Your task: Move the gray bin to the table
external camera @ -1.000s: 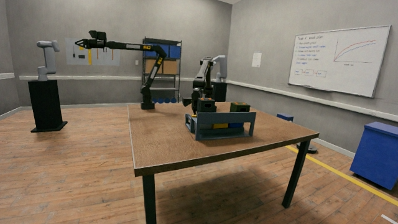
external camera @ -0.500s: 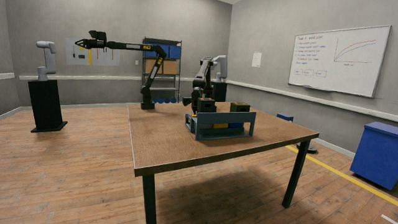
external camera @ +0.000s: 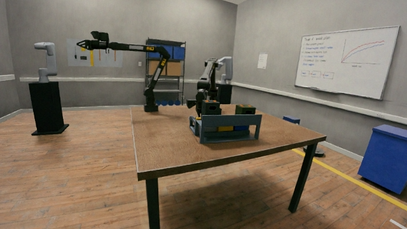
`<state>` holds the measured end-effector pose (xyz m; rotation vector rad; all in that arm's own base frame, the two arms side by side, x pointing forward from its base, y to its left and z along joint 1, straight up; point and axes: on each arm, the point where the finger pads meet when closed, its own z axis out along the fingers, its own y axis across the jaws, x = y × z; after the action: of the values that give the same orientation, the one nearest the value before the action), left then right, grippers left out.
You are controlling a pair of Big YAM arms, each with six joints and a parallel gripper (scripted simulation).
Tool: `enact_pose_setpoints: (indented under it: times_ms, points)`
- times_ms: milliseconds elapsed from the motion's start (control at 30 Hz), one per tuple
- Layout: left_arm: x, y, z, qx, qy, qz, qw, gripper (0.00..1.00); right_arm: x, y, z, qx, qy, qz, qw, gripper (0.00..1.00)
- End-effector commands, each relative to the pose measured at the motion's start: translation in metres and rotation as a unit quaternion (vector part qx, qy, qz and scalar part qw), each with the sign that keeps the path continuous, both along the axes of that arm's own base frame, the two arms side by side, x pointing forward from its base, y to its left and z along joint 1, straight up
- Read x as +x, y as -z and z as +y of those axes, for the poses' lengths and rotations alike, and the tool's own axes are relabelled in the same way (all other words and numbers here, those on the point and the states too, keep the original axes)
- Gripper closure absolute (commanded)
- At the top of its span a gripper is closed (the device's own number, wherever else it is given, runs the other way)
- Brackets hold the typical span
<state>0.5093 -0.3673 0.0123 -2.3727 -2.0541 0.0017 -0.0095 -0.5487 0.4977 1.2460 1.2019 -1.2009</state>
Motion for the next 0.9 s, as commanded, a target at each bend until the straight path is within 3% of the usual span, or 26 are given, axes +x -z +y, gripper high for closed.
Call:
enact_pose_setpoints:
  times_ms: [0, 867]
  points:
    - [0.0305, -0.0622, -0.0306, -0.044, 0.005, -0.061, 0.997, 1.00, -0.0043, -0.0028, 0.0040, -0.010, 0.003, 0.009, 1.000, 0.00]
    - [0.0283, -0.0622, -0.0319, -0.045, 0.003, -0.062, 0.997, 1.00, -0.0043, -0.0028, 0.0040, -0.010, 0.003, 0.009, 1.000, 0.00]
